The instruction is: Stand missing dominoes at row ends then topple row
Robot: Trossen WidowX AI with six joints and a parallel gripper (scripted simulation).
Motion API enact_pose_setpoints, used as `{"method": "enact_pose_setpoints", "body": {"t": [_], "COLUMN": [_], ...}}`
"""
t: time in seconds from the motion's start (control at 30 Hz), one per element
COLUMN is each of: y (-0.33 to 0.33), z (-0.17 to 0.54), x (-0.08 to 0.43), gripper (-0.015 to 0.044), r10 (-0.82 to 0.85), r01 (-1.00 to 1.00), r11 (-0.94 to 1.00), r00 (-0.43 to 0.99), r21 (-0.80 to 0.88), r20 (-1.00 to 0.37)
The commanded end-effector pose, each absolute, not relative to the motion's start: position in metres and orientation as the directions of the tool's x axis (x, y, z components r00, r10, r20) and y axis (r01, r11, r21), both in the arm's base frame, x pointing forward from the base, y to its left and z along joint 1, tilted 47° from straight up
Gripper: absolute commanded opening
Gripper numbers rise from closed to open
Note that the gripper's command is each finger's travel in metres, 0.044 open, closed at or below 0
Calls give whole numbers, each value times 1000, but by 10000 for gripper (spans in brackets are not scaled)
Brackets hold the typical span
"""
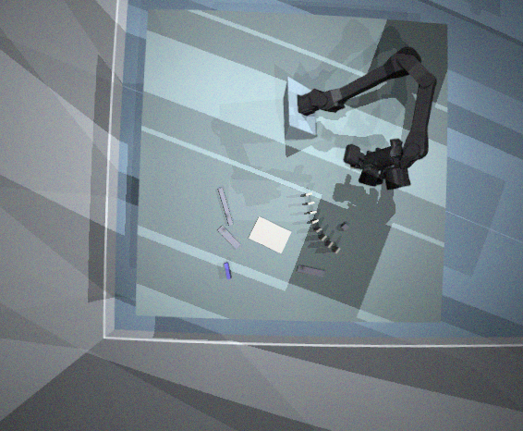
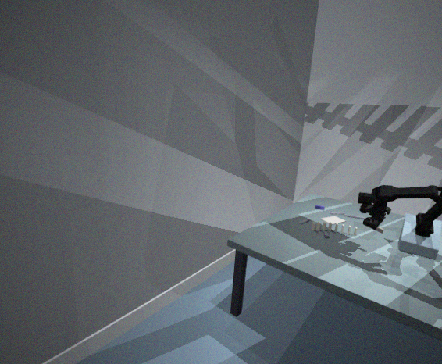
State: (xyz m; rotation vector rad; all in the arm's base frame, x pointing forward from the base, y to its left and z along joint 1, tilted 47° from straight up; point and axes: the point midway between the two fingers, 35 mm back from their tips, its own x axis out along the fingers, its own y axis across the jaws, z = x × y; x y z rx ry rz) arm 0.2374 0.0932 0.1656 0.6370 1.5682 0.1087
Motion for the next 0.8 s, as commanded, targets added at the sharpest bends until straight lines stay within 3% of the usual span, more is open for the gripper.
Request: {"method": "enact_pose_setpoints", "body": {"t": [0.0,0.37,0.77], "y": [93,94,97], "z": [159,143,140], "x": [235,236,240], "gripper": [20,20,20], "r10": [383,175,1], "r01": [329,350,403], "r11": [864,906,897], "r00": [66,202,410], "r21": [382,238,183], "r20": [-922,-964,-912]}}
